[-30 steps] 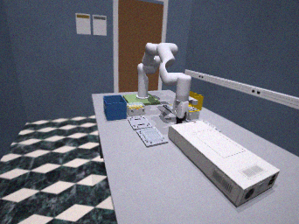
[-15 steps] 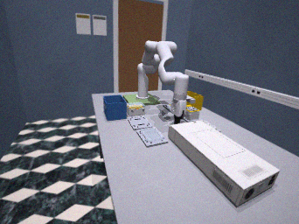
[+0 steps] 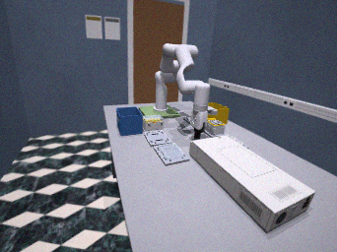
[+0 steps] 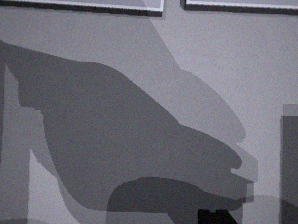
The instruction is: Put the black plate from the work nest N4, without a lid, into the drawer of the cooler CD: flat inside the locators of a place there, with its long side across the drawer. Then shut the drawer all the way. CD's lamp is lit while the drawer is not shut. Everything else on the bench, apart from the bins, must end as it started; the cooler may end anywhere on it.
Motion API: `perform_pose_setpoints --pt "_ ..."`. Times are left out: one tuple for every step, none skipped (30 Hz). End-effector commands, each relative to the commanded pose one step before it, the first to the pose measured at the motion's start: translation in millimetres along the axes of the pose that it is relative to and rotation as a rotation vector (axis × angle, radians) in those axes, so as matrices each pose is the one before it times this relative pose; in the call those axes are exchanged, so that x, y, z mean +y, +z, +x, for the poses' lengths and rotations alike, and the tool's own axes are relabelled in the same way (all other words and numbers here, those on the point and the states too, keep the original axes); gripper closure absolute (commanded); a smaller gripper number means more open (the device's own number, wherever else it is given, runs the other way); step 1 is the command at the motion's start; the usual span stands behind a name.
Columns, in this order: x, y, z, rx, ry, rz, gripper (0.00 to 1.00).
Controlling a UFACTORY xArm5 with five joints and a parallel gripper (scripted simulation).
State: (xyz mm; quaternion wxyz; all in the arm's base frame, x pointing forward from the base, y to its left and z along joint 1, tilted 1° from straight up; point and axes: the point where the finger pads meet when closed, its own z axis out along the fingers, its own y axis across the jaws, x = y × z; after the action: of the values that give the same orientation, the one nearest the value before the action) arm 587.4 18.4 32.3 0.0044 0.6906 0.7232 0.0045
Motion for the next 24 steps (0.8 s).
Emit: perform_pose_setpoints --pt "-2.29 -2.15 0.0 -0.01094 0.0 -0.00547 1.0" --pt "-1.67 0.0 0.0 0.0 0.0 0.00001 1.0" --pt "-1.67 0.0 0.0 0.0 0.0 0.00001 1.0" --pt "-1.67 0.0 0.0 0.0 0.0 0.00001 1.0" --pt "-1.67 0.0 0.0 0.0 0.0 0.00001 1.0" --pt "-0.59 0.0 0.0 0.0 0.0 0.0 1.0" --pt "0.0 0.0 0.0 0.0 0.0 0.0 1.0" --pt "0.0 0.0 0.0 0.0 0.0 0.0 1.0" --pt "0.0 0.0 0.0 0.0 0.0 0.0 1.0" --pt "0.0 0.0 0.0 0.0 0.0 0.0 1.0" --pt "0.0 0.0 0.0 0.0 0.0 0.0 1.0" --pt "0.0 0.0 0.0 0.0 0.0 0.0 1.0" --pt "0.0 0.0 0.0 0.0 0.0 0.0 1.0" --pt "0.0 0.0 0.0 0.0 0.0 0.0 1.0" --pt "0.0 0.0 0.0 0.0 0.0 0.0 1.0" --pt "0.0 0.0 0.0 0.0 0.0 0.0 1.0" --pt "0.0 0.0 0.0 0.0 0.0 0.0 1.0" --pt "0.0 0.0 0.0 0.0 0.0 0.0 1.0" --pt "0.0 -1.67 0.0 0.0 0.0 0.0 1.0" --pt "0.0 -1.67 0.0 0.0 0.0 0.0 1.0" --pt "0.0 -1.67 0.0 0.0 0.0 0.0 1.0" --pt "0.0 -1.67 0.0 0.0 0.0 0.0 1.0" --pt "0.0 -1.67 0.0 0.0 0.0 0.0 1.0" --pt "0.0 -1.67 0.0 0.0 0.0 0.0 1.0"
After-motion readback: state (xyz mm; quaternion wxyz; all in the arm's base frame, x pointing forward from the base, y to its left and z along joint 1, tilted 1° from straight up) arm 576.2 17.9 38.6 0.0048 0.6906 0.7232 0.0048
